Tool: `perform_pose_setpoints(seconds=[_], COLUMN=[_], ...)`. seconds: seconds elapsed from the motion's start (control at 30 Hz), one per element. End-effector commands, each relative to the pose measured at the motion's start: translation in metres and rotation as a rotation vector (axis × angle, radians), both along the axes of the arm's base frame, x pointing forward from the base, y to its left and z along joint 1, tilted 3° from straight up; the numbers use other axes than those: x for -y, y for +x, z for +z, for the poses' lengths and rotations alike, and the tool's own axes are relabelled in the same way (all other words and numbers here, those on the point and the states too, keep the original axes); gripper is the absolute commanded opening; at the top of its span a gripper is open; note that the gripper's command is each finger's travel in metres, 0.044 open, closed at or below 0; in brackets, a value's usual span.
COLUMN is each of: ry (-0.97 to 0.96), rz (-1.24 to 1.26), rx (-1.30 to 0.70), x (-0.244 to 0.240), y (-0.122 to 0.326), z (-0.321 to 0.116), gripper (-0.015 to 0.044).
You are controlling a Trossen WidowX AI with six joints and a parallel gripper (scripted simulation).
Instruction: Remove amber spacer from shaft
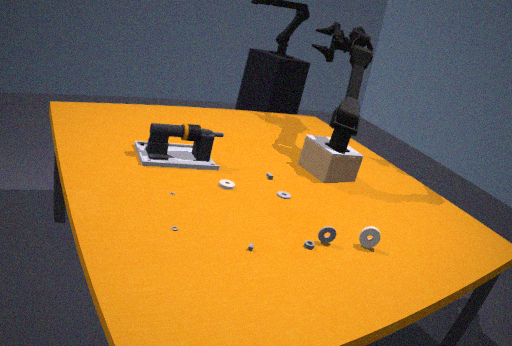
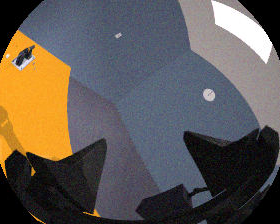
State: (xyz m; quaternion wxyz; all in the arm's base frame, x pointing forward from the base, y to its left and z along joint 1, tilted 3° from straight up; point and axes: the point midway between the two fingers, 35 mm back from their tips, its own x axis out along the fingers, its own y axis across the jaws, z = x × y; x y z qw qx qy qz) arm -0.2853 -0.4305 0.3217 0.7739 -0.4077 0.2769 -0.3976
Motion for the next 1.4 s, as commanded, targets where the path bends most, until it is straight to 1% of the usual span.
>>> perform_pose_setpoints(seconds=[0.0, 0.03, 0.2, 0.3, 0.4, 0.5, 0.63, 0.7, 0.8, 0.93, 1.03, 1.17, 1.37], ry=[0.003, 0.013, 0.11, 0.223, 0.306, 0.365, 0.522, 0.535, 0.654, 0.824, 0.943, 1.09, 1.28], rz=[0.0, -0.001, 0.007, 0.04, 0.046, 0.055, 0.084, 0.08, 0.097, 0.112, 0.12, 0.122, 0.067], rx=[0.002, 0.006, 0.059, 0.115, 0.145, 0.164, 0.202, 0.155, 0.154, 0.151, 0.129, 0.076, -0.049], x=[0.001, 0.002, 0.024, 0.049, 0.066, 0.076, 0.091, 0.091, 0.093, 0.087, 0.072, 0.041, -0.017], y=[0.001, 0.003, 0.034, 0.075, 0.11, 0.134, 0.196, 0.207, 0.258, 0.327, 0.378, 0.442, 0.521], z=[0.0, -0.001, -0.01, -0.028, -0.035, -0.043, -0.069, -0.079, -0.101, -0.129, -0.147, -0.17, -0.207], gripper=[0.0426, 0.044, 0.044, 0.044, 0.044, 0.044, 0.044, 0.044, 0.044, 0.044, 0.044, 0.044, 0.044])
